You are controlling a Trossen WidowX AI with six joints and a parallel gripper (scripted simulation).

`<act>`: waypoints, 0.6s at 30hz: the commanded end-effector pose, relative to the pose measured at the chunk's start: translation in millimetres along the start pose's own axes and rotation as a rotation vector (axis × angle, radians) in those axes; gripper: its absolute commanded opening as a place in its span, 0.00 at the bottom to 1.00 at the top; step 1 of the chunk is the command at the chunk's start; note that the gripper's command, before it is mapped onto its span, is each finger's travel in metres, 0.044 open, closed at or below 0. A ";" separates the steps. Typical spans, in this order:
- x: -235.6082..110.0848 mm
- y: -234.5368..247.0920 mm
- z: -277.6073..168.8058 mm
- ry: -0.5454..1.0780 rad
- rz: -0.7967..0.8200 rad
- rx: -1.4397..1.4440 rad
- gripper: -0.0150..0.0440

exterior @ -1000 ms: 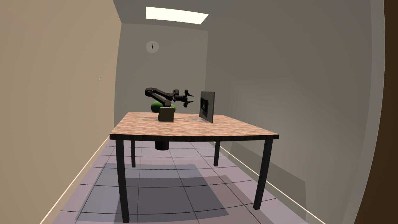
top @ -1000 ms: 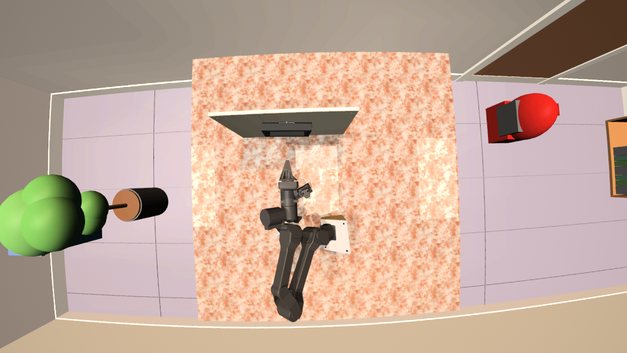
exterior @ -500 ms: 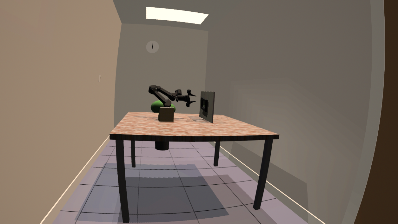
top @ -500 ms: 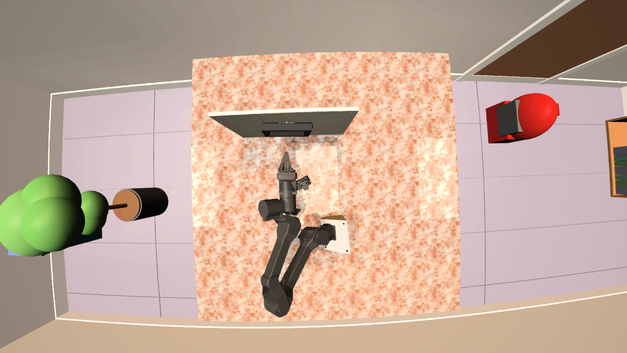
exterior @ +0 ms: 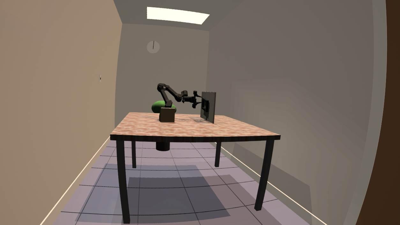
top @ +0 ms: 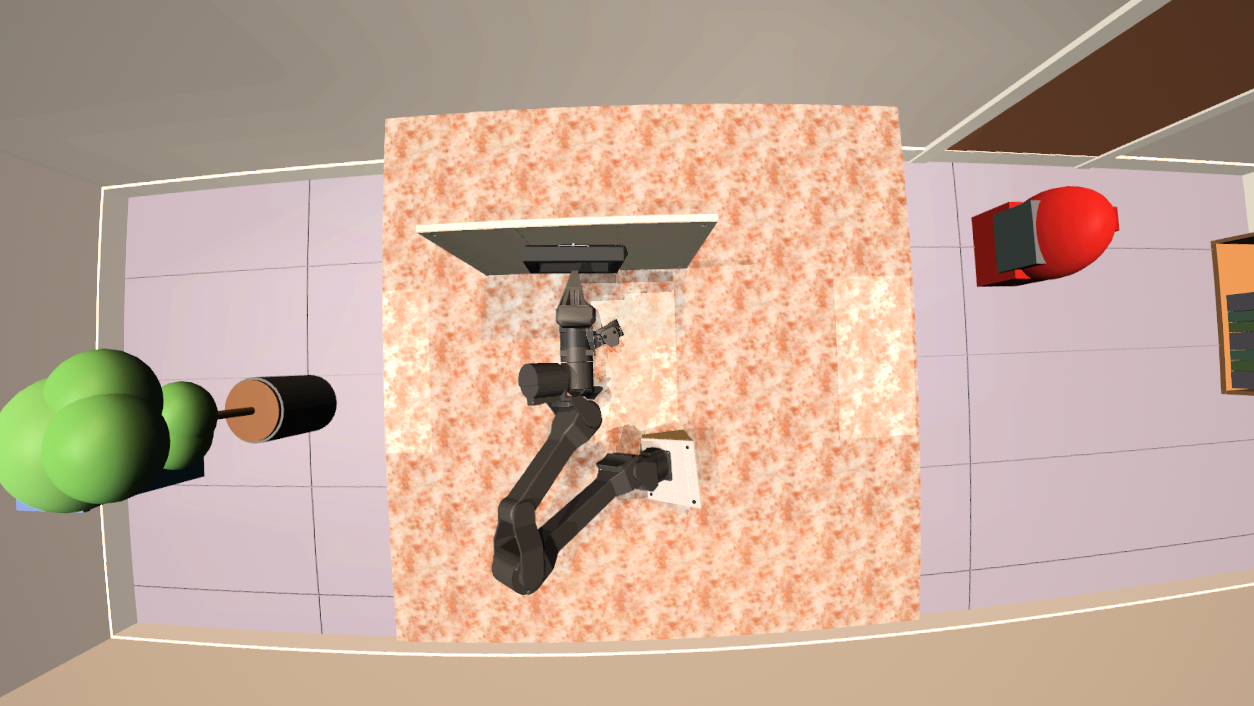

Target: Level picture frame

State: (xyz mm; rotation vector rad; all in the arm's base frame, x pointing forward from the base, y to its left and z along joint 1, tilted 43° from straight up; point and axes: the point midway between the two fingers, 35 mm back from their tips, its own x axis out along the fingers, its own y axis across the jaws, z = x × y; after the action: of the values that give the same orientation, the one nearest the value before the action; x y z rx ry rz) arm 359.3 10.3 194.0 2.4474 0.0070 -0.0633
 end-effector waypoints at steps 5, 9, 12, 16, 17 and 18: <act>1.9 -0.6 -0.6 0.005 -0.003 -0.004 0.69; 2.7 -0.5 -0.7 0.005 -0.003 -0.004 0.69; 5.6 -0.4 -1.0 0.005 -0.003 -0.004 0.69; 11.7 -0.1 -1.5 0.006 -0.003 -0.004 0.69; 13.3 0.0 -1.5 0.006 -0.003 -0.004 0.69; 14.9 0.0 -1.6 0.006 -0.003 -0.004 0.69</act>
State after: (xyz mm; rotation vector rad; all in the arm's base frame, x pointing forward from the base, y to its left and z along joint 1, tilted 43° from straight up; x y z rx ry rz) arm 369.1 10.3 194.1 2.4474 0.0065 -0.0619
